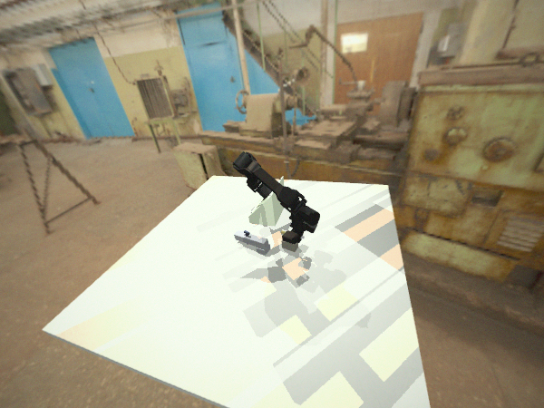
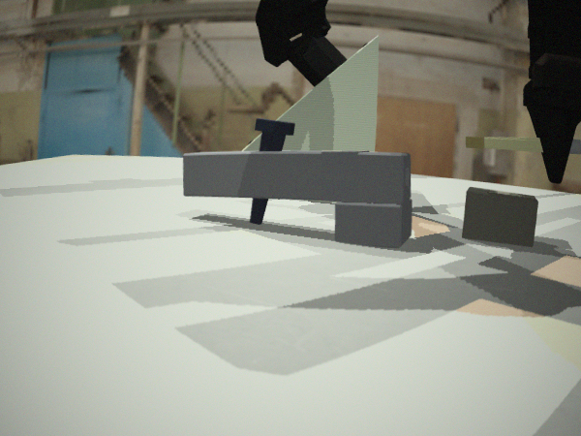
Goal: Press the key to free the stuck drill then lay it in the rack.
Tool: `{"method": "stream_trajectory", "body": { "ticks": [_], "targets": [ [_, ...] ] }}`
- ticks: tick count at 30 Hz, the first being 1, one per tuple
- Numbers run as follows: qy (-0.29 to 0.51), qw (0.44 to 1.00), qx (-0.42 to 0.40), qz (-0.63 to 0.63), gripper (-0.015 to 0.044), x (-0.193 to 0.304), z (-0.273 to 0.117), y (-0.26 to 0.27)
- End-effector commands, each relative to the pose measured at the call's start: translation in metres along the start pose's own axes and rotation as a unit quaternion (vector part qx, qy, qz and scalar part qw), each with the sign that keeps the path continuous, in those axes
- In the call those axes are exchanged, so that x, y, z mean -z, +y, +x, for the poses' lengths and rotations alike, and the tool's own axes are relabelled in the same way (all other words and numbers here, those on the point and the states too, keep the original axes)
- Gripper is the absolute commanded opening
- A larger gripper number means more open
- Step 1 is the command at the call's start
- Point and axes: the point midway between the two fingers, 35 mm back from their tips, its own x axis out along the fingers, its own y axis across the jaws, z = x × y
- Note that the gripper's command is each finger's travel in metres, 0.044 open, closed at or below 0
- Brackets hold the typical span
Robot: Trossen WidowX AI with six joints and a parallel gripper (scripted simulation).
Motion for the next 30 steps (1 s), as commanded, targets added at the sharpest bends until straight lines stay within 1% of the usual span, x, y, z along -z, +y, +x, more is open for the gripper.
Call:
{"method": "stream_trajectory", "body": {
  "ticks": [1, 30],
  "targets": [
    [0.005, 1.000, -0.003, -0.002, 0.0000, 0.001, 0.009, 0.001],
    [0.005, 1.000, -0.003, -0.002, 0.0000, 0.004, 0.028, 0.003]
  ]
}}
